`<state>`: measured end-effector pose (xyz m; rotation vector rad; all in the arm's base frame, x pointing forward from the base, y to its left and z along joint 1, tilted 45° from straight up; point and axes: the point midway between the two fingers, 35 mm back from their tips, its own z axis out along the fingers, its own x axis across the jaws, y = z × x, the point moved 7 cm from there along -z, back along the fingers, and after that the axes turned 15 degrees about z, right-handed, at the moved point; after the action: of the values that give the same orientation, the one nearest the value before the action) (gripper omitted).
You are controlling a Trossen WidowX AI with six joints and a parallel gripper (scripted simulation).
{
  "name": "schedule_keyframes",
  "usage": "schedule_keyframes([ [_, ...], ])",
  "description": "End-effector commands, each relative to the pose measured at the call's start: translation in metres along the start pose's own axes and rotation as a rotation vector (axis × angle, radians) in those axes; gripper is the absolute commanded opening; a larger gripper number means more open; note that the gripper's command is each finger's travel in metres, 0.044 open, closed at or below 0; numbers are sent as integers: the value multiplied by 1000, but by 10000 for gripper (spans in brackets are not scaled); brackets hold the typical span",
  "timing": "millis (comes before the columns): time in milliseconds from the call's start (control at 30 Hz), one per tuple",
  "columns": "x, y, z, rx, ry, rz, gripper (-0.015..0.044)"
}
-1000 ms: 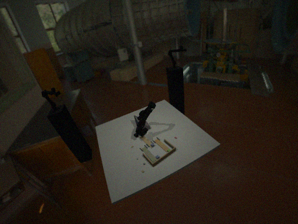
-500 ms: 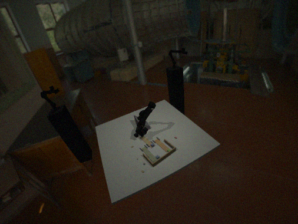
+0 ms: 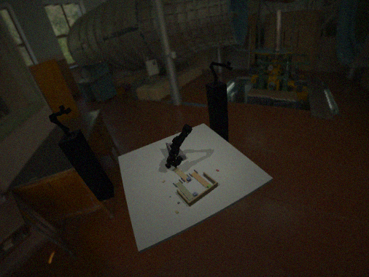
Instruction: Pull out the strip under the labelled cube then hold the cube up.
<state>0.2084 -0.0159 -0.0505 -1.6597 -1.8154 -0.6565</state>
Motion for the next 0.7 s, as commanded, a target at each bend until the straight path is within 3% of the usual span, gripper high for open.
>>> schedule_keyframes([
  [0,-1,5,-21,-10,-11,-13,0],
  [67,-1,5,-21,-10,-11,-13,0],
  [600,18,64,-25,-13,-9,34,420],
  [667,20,71,-26,-13,-9,34,440],
])
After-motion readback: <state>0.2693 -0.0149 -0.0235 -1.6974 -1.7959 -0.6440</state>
